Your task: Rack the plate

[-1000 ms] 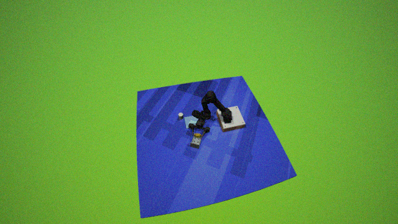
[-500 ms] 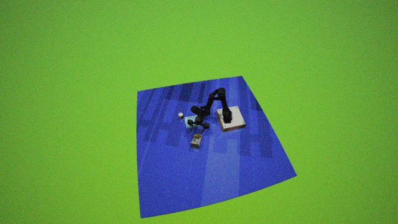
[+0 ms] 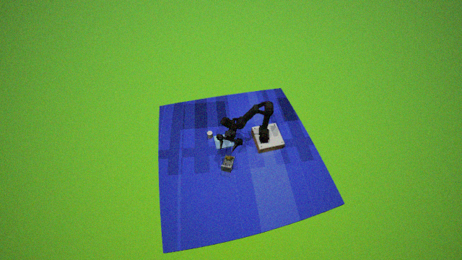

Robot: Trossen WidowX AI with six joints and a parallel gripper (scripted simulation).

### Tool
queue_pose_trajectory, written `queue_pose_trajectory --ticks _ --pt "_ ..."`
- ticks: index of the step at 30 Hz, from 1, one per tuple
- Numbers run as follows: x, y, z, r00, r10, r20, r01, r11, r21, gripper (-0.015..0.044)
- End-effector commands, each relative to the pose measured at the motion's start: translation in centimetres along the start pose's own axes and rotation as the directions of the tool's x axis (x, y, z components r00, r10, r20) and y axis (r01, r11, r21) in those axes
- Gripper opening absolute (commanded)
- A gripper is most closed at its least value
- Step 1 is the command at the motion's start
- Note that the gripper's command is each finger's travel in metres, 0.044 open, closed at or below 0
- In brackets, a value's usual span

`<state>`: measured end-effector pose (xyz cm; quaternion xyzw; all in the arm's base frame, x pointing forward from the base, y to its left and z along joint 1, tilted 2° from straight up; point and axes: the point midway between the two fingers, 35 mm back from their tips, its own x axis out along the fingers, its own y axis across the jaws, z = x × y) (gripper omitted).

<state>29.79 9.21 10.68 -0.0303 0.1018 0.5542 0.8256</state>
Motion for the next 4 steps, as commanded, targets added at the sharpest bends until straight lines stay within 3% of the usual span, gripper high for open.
queue_pose_trajectory --ticks 1,4 --pt "-0.15 -1.4 0.36 0.996 -0.056 -0.072 0.062 0.995 0.073 0.04" --pt "-0.35 -2.29 0.33 0.986 -0.094 -0.137 0.113 0.985 0.134 0.04"
